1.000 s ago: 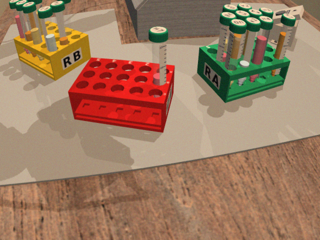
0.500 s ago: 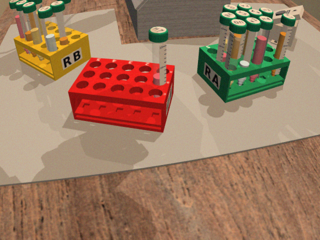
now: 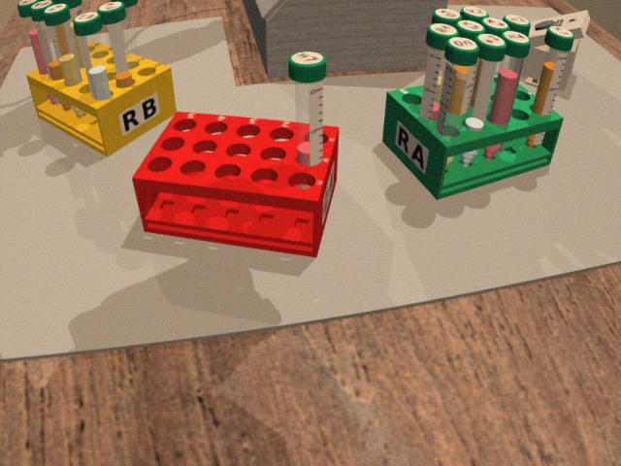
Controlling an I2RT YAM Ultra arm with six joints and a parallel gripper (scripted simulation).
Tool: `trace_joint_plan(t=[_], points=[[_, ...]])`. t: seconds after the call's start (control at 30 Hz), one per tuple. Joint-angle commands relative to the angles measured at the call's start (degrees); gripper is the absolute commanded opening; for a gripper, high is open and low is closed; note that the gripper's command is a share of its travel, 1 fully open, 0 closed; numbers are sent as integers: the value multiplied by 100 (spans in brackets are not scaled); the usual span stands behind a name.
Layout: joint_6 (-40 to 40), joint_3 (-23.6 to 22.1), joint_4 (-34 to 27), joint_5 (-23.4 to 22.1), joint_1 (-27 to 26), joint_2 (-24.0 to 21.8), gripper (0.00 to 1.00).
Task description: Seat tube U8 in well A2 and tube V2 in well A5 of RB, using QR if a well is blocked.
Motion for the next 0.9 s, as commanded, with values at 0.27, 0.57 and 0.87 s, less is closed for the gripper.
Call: trace_joint_plan(t=[0.27,0.57,0.87], points=[[-100,-413,316,63,22,-191,30],[-354,-691,757,116,-123,-207,30],[-548,-893,1089,148,-346,-217,30]])
